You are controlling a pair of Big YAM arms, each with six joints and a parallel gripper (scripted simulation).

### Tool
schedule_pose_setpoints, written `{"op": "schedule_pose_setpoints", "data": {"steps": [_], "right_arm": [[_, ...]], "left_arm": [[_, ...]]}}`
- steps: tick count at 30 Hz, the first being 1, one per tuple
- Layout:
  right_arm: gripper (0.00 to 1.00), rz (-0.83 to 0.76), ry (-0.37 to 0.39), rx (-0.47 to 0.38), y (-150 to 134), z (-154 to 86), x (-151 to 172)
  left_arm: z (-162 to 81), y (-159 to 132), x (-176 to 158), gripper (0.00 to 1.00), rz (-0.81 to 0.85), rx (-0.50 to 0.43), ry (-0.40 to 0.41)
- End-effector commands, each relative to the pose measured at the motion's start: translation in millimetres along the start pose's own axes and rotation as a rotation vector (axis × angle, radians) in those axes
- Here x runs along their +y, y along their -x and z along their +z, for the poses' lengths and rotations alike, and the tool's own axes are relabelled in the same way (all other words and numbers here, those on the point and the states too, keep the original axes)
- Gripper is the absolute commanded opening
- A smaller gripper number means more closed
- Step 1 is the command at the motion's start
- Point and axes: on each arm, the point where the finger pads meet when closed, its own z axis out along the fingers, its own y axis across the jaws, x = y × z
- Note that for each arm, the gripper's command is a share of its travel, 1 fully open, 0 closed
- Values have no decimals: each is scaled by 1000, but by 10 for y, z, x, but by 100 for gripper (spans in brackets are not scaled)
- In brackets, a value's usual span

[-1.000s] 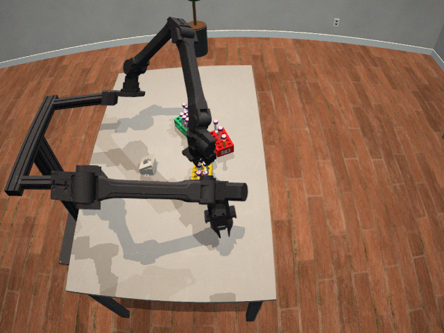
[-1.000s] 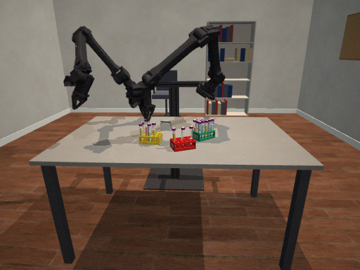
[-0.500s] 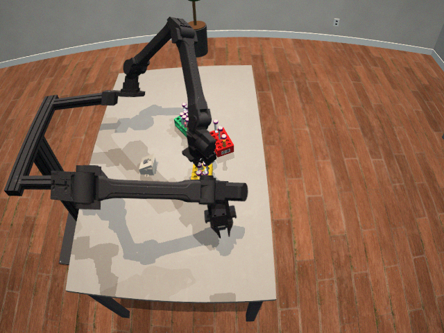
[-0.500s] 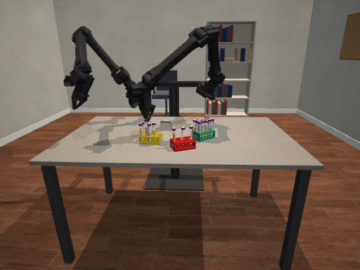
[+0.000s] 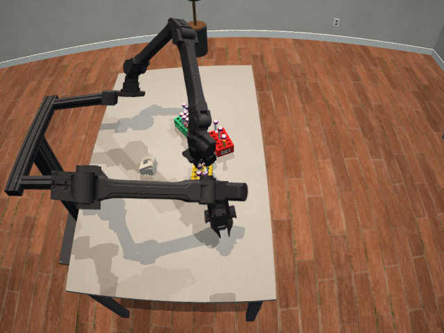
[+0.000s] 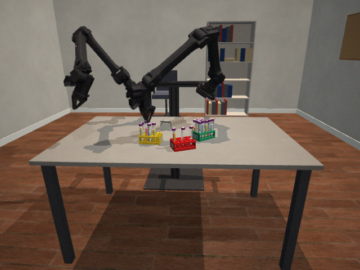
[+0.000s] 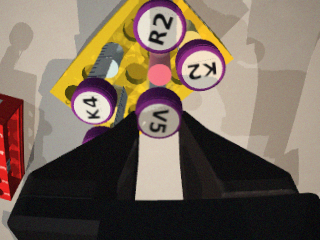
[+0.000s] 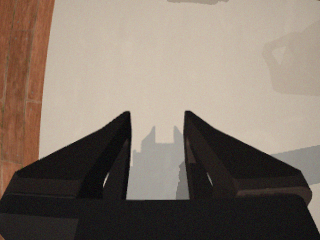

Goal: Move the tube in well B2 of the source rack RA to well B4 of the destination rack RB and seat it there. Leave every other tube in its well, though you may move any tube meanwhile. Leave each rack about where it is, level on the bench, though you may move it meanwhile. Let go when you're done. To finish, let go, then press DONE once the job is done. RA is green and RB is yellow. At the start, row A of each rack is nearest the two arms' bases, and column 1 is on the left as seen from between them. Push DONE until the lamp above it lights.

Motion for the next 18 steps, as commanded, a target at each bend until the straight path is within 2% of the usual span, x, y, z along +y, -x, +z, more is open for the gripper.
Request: {"op": "schedule_pose_setpoints", "data": {"steps": [1,18], "right_arm": [[30,24,15,-6,95,-46,91],[30,24,15,-6,95,-46,91]], "left_arm": [[222,-71,-8,0,10,25,-6],[287,-50,-2,0,8,21,-6]]}}
